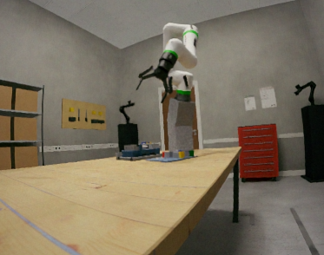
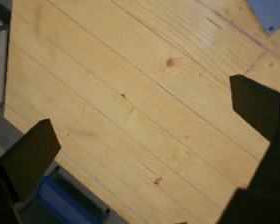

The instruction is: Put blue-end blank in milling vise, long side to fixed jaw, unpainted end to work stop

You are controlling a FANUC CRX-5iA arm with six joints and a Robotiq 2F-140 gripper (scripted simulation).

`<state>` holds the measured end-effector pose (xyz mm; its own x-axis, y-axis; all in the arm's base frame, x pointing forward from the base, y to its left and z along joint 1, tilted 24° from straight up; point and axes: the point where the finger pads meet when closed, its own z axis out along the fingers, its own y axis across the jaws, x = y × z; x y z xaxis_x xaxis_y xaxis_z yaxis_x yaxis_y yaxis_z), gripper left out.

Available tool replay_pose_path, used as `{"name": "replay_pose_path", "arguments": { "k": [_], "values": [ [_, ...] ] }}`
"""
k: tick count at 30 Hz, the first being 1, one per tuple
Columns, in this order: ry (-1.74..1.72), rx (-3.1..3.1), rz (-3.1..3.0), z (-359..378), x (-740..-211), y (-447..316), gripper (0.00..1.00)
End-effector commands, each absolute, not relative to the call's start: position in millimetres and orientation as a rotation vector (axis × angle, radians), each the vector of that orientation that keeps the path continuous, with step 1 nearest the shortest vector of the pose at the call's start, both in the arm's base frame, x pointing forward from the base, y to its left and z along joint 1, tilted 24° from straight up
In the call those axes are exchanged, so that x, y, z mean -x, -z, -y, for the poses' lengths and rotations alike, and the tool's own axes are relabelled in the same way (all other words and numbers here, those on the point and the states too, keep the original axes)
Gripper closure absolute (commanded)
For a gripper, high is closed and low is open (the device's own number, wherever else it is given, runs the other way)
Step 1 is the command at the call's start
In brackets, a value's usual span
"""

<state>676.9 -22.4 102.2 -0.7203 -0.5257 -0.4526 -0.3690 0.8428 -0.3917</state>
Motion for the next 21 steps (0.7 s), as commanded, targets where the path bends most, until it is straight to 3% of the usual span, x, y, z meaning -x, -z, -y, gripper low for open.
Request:
{"name": "replay_pose_path", "arguments": {
  "k": [1, 21],
  "values": [
    [0.319, 0.729, -2.457, 18.9, -668.5, -100.0, 0.0],
    [0.195, 0.963, -2.423, 4.0, -636.1, -86.3, 0.0]
  ]
}}
